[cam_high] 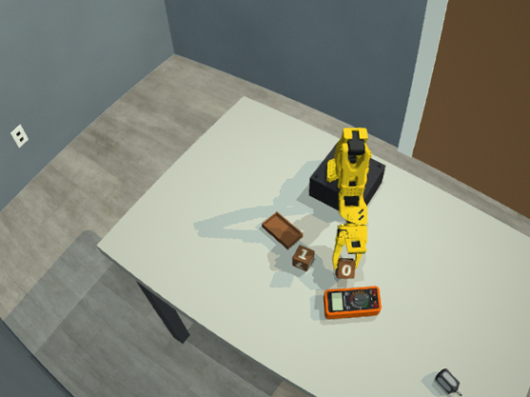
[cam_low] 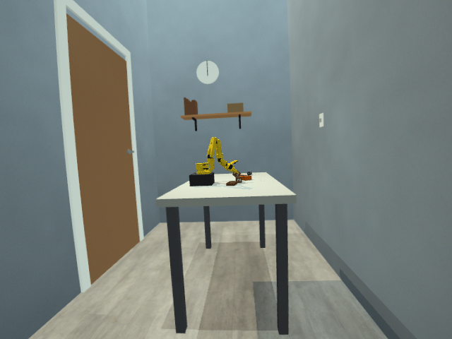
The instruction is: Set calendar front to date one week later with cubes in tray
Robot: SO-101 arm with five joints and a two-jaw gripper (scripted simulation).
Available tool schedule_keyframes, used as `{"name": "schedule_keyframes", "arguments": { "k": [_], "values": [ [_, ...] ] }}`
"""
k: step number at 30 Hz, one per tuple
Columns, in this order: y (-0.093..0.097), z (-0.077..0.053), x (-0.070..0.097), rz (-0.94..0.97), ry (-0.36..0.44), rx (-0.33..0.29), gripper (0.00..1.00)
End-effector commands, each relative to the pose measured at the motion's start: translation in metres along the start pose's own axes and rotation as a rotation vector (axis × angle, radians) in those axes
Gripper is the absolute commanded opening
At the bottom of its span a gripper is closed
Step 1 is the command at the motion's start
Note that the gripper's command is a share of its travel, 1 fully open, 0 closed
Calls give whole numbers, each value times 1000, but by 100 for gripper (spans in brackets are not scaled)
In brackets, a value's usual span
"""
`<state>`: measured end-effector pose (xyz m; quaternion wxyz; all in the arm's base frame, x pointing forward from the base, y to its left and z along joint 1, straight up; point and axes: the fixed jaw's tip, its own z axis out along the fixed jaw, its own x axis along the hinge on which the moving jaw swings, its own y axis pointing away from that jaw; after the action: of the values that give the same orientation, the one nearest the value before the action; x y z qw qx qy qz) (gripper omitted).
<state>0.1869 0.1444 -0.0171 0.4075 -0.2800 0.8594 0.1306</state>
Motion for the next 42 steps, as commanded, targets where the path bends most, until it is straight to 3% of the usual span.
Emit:
{"name": "schedule_keyframes", "arguments": {
  "k": [1,11,20,42],
  "values": [
    [-2,2,-1,19,-68,7,0],
    [-3,2,-2,32,-222,9,0],
    [-3,-2,-1,37,-288,9,0],
    [-3,-3,-1,39,-304,9,0]
  ]
}}
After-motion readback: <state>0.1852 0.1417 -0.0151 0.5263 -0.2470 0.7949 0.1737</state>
